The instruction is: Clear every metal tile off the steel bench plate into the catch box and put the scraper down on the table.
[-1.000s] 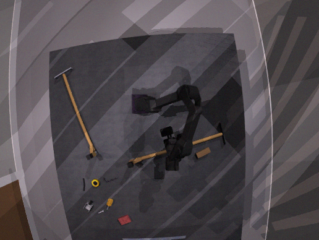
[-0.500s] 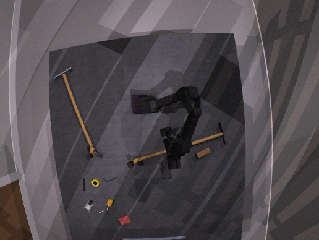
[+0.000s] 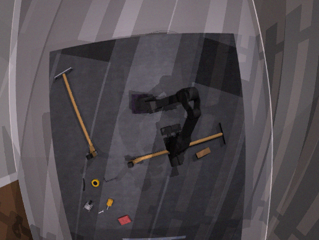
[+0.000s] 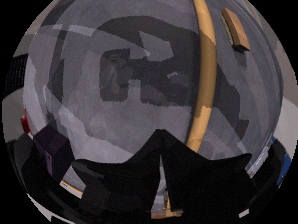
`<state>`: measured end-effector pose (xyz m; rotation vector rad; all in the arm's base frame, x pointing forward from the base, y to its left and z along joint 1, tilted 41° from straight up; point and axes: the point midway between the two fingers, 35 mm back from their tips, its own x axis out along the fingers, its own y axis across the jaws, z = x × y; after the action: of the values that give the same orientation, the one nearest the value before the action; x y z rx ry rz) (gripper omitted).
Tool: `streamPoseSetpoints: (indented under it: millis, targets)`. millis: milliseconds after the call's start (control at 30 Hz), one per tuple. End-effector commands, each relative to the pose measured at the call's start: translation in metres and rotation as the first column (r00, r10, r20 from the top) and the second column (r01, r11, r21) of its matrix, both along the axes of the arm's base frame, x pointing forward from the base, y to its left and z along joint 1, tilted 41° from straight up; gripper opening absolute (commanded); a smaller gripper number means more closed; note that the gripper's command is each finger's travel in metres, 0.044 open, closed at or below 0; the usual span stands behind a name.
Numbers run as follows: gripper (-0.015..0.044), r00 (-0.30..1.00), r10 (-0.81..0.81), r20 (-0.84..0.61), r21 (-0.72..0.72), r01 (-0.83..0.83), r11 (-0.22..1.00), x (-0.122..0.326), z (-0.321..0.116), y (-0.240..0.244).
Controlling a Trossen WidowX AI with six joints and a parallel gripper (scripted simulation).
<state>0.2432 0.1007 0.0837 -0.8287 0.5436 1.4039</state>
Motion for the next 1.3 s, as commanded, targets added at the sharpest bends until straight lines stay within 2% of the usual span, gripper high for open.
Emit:
streamPoseSetpoints:
  millis: [0, 367, 1267]
  targets:
    - [0.0, 1.0, -0.003, -0.005, 0.0, 0.003, 1.0, -0.001, -0.008, 0.007]
    - [0.0, 1.0, -0.004, -0.005, 0.014, 0.004, 1.0, -0.005, -0.026, 0.026]
    - [0.0, 1.0, -0.004, -0.004, 0.014, 0.004, 1.0, 0.018, -0.018, 0.028]
